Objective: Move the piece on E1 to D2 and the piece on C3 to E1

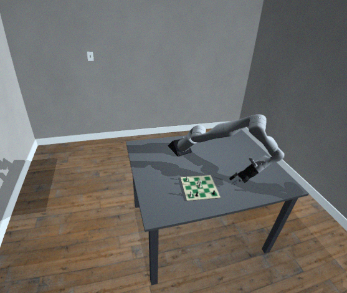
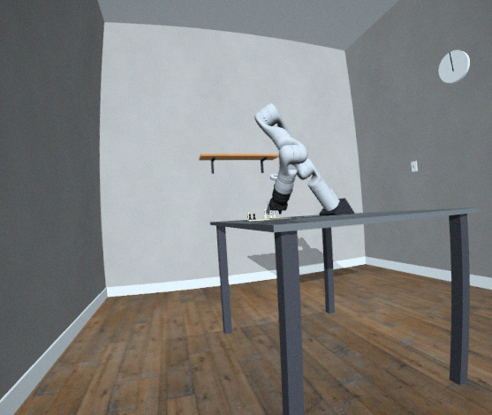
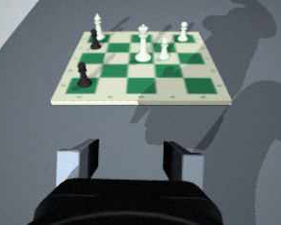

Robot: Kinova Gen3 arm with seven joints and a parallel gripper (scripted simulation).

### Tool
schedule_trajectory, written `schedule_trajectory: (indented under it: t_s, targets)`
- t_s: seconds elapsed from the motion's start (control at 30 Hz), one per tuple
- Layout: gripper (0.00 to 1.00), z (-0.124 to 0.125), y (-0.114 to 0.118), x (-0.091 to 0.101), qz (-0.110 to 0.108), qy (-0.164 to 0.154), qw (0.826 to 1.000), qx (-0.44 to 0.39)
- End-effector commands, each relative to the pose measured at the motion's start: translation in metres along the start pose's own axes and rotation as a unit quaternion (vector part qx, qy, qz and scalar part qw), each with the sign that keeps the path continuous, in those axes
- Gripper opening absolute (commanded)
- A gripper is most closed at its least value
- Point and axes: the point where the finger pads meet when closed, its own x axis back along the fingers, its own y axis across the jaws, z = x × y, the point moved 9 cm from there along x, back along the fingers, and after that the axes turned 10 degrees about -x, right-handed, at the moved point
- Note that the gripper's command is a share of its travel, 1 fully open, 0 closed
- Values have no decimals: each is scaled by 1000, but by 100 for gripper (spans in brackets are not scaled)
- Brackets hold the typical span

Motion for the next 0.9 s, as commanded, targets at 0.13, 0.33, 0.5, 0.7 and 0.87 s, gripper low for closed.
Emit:
schedule_trajectory:
  t_s: [0.13,0.33,0.5,0.7,0.87]
  targets:
    - [100,3,-1,3,-1,0,1000,0]
    - [100,24,-7,22,-1,0,1000,0]
    - [100,48,-13,44,-1,0,1000,0]
    - [100,61,-16,55,-1,0,1000,0]
    - [100,65,-17,59,-1,0,1000,0]
